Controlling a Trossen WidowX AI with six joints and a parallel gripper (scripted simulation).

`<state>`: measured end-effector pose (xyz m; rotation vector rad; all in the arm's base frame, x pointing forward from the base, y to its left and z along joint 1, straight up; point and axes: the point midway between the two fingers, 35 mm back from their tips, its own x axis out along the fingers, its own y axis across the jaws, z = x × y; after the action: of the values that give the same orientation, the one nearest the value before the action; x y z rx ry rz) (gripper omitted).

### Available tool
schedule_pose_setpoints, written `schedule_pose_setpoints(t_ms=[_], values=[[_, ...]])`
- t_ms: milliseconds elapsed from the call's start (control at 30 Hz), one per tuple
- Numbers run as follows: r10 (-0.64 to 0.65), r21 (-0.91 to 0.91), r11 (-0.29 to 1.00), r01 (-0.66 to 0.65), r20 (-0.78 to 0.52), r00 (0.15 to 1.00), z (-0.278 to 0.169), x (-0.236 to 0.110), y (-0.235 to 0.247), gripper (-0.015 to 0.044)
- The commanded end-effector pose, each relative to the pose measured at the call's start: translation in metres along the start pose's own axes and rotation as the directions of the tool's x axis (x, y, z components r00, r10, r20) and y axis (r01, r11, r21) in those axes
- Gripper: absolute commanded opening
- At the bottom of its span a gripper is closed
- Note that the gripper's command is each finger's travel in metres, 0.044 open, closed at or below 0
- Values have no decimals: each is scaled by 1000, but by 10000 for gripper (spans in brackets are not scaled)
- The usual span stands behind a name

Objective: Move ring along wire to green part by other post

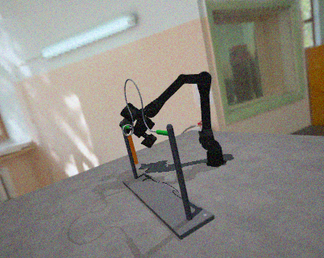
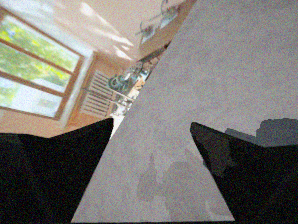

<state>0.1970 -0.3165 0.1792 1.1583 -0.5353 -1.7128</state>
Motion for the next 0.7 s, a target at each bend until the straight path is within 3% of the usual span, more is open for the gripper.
schedule_pose_setpoints(t_ms=[0, 267, 467, 667], values=[[-1, -8, 1000, 1, -7, 1000, 0, 0, -1, 374], [-1, -320, 941, -106, -318, 948, -19, 8, -40, 164], [46, -475, 805, -355, -546, 836, -33, -1, -67, 160], [126, -499, 574, -649, -730, 672, -44, -23, -92, 160]])
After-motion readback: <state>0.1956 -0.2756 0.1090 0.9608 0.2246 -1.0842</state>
